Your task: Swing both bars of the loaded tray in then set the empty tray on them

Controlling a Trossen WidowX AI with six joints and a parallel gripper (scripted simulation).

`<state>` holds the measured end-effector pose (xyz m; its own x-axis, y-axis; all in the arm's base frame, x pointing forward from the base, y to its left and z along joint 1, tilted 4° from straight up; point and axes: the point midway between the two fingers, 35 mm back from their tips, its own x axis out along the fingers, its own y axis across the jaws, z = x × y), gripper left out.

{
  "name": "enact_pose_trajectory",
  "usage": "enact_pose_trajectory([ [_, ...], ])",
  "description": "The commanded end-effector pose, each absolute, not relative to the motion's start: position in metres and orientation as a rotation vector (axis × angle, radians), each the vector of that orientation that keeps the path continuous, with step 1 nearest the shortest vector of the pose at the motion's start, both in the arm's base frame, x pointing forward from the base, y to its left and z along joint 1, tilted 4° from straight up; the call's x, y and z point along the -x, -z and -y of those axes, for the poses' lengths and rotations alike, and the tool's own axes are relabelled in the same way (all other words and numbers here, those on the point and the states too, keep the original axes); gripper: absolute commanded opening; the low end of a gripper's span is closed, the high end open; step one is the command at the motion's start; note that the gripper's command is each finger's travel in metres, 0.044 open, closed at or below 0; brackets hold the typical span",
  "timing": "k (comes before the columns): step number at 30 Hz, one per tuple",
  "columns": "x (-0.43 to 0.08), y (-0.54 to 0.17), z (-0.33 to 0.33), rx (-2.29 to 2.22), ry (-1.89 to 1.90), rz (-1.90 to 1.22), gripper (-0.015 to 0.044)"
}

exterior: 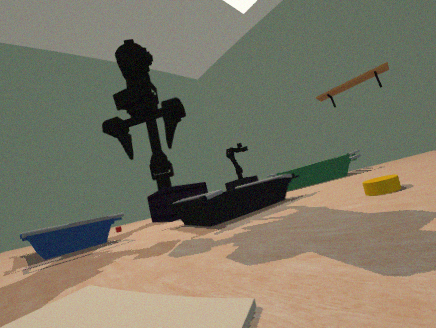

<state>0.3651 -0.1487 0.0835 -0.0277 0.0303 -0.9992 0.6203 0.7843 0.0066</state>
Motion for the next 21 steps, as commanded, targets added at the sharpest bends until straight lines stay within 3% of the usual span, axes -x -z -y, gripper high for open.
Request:
enact_pose_trajectory([
  [1, -0.320, -0.072, 0.201, -0.866, 0.865, -1.419, 0.0440],
  [11, -0.214, -0.042, 0.265, -1.465, 1.511, -1.024, 0.0440],
  [21, -0.102, -0.011, 0.278, -1.977, 2.081, -0.375, 0.0440],
])
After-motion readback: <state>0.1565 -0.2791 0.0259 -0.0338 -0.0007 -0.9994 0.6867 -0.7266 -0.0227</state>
